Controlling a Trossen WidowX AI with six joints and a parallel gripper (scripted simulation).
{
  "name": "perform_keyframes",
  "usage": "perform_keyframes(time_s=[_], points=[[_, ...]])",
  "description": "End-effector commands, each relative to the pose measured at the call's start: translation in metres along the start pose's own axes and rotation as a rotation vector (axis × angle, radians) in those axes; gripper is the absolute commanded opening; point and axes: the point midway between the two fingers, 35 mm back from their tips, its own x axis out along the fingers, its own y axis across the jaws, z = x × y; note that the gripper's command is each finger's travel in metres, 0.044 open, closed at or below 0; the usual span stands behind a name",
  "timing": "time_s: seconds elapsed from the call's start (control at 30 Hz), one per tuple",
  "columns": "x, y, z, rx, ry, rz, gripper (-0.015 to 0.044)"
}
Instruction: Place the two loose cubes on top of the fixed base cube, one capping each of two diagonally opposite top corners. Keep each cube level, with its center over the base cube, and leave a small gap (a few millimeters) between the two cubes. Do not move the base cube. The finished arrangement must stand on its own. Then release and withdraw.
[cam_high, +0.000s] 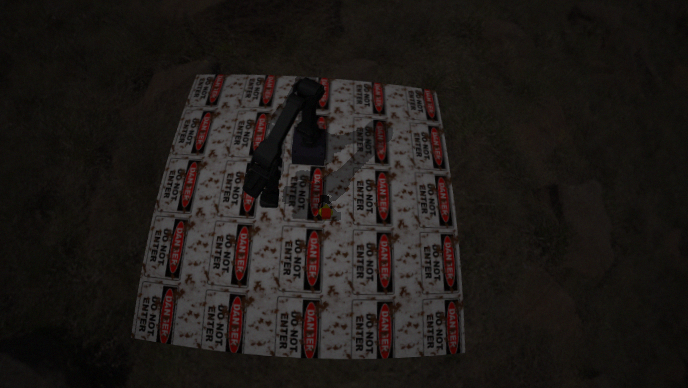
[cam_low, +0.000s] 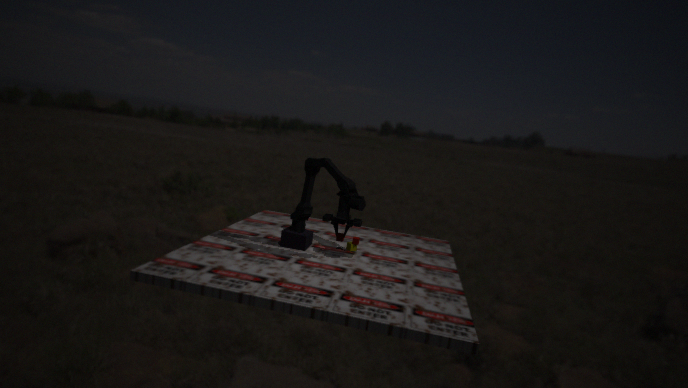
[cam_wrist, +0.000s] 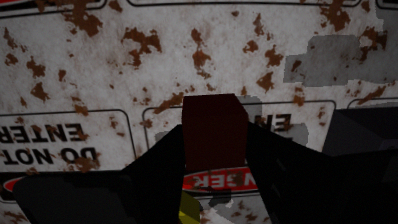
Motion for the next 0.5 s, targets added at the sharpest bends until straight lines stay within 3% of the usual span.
perform_keyframes(time_s=[0.0, 0.47], points=[[-0.007, 0.000, -0.001, -0.009, -0.001, 0.007, 0.0105], [-0.005, 0.016, -0.043, -0.348, 0.000, 0.006, 0.0105]])
